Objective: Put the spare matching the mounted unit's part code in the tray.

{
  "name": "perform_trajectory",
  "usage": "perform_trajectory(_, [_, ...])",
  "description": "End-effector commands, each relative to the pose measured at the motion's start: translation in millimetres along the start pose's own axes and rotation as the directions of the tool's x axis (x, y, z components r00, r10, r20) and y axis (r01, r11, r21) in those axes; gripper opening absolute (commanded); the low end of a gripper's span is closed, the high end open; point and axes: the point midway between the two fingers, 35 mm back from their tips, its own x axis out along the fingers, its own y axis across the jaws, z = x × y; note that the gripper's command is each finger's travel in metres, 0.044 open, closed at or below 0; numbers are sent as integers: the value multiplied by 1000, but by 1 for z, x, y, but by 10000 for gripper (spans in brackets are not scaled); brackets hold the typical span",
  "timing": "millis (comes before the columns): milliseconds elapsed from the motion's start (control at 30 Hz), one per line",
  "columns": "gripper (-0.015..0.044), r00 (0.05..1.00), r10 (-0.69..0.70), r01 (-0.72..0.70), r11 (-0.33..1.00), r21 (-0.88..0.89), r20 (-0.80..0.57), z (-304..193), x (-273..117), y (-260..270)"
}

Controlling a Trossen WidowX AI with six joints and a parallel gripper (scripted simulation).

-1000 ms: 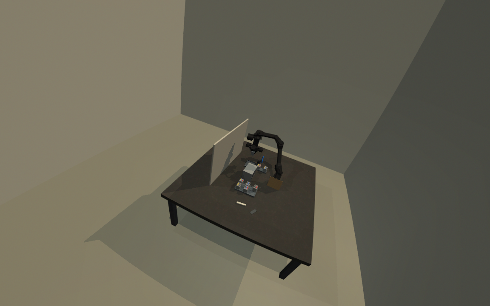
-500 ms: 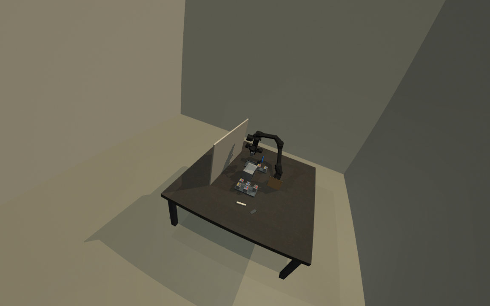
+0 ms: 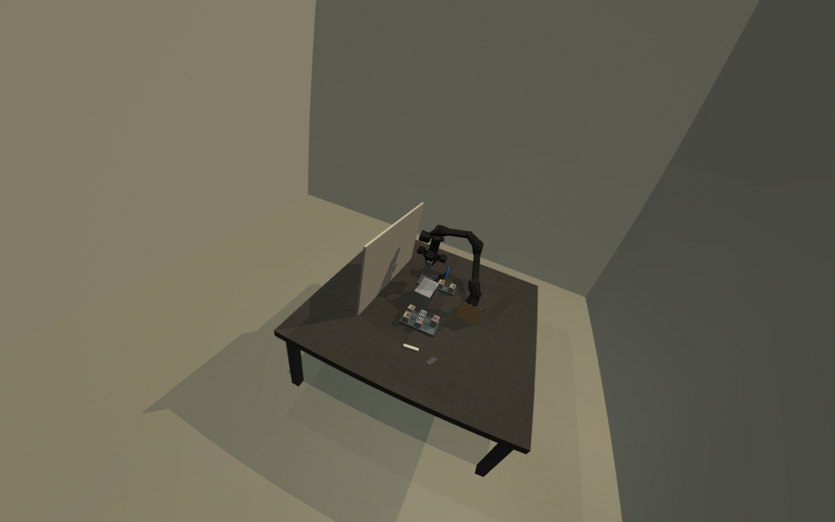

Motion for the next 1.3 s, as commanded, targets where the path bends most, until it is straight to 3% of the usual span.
perform_trajectory(0, [0,1000,-3,3,1000,-6,0,1,2,0])
perform_trajectory(1267, [0,1000,0,0,1000,-2,7,1,34,-3])
